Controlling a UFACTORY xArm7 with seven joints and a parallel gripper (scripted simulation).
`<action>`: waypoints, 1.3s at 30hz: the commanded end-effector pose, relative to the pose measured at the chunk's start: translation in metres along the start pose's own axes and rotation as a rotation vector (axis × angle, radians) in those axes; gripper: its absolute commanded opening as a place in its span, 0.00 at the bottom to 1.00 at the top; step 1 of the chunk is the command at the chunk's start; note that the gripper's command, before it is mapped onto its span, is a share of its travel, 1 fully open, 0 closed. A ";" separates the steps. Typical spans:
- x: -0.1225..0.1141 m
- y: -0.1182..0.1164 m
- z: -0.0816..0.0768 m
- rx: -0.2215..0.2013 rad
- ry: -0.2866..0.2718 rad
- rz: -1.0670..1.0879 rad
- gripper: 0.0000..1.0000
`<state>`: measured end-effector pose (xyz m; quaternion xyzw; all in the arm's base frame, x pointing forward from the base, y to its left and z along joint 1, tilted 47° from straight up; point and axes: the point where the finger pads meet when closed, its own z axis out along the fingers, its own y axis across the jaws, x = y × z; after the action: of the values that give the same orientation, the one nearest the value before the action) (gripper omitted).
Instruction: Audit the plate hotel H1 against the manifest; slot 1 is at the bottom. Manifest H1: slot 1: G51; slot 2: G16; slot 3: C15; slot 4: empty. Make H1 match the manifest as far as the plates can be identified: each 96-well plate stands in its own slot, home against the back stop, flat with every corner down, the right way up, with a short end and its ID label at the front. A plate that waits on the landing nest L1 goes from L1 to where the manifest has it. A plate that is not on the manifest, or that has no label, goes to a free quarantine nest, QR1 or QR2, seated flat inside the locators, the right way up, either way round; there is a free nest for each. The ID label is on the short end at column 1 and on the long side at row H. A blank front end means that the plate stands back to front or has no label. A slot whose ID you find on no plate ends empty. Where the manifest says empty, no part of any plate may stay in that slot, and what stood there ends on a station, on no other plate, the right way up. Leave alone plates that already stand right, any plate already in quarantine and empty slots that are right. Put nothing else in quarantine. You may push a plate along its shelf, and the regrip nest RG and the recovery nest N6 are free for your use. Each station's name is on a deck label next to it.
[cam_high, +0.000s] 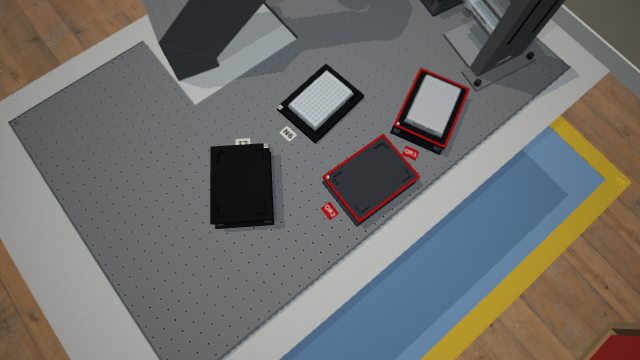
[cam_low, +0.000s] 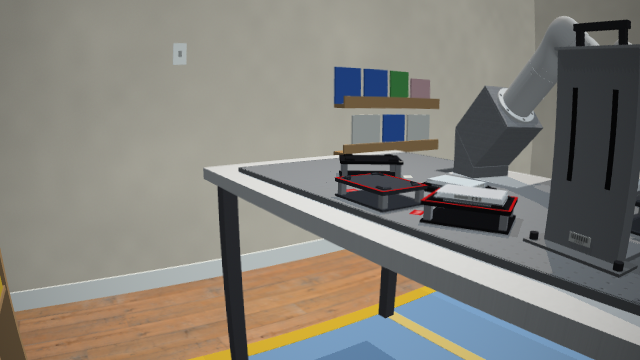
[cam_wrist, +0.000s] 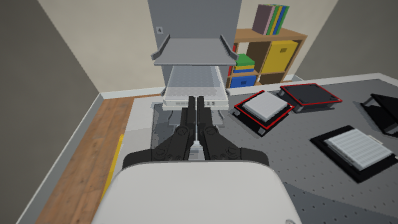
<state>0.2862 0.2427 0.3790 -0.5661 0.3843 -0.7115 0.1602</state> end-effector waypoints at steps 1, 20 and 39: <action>0.001 -0.001 0.005 0.000 -0.001 0.003 0.00; 0.001 -0.001 0.010 0.000 -0.001 0.003 0.00; 0.001 -0.001 0.011 0.000 -0.001 0.003 0.00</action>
<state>0.2967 0.2393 0.3799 -0.5664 0.3837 -0.7114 0.1607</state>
